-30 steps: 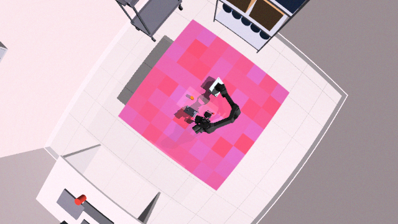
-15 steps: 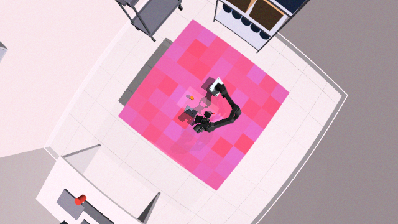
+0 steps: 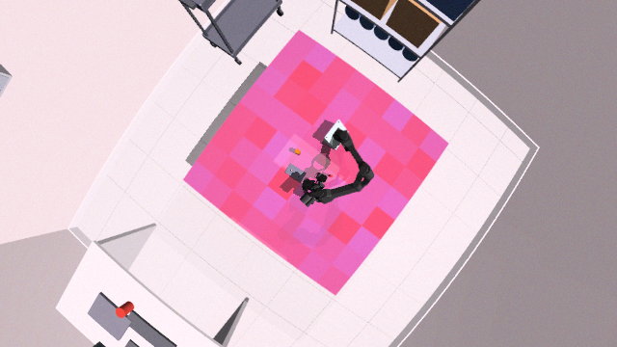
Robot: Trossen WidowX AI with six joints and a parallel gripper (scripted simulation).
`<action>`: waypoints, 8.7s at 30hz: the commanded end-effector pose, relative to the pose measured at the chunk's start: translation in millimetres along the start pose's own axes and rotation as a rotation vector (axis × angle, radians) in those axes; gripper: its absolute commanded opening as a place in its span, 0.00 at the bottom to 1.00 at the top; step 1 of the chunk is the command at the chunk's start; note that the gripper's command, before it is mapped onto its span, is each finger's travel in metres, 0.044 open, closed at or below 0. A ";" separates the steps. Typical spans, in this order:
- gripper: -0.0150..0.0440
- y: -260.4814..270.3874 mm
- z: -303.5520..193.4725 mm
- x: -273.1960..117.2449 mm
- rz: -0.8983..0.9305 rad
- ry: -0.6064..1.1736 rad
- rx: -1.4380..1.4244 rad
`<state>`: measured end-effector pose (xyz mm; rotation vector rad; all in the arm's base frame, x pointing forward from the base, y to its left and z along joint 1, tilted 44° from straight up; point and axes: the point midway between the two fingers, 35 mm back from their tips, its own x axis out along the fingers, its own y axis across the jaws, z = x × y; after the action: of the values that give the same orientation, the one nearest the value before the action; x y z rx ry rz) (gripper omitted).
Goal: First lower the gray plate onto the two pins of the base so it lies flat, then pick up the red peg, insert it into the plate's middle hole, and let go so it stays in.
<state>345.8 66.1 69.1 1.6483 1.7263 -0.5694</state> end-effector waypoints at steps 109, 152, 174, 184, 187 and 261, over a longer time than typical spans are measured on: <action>0.25 -6.7 60.9 -75.6 -0.006 -0.001 0.026; 0.25 -21.0 153.9 -23.6 -0.005 -0.002 0.055; 0.25 -21.3 154.6 -7.2 -0.005 -0.001 0.055; 0.25 -21.2 154.7 6.1 -0.005 -0.001 0.055; 0.25 -21.3 154.6 11.0 -0.005 -0.001 0.055; 1.00 -109.5 -46.3 -105.4 -0.010 0.006 -0.323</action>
<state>230.1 10.5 163.6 1.4148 1.7197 -0.2773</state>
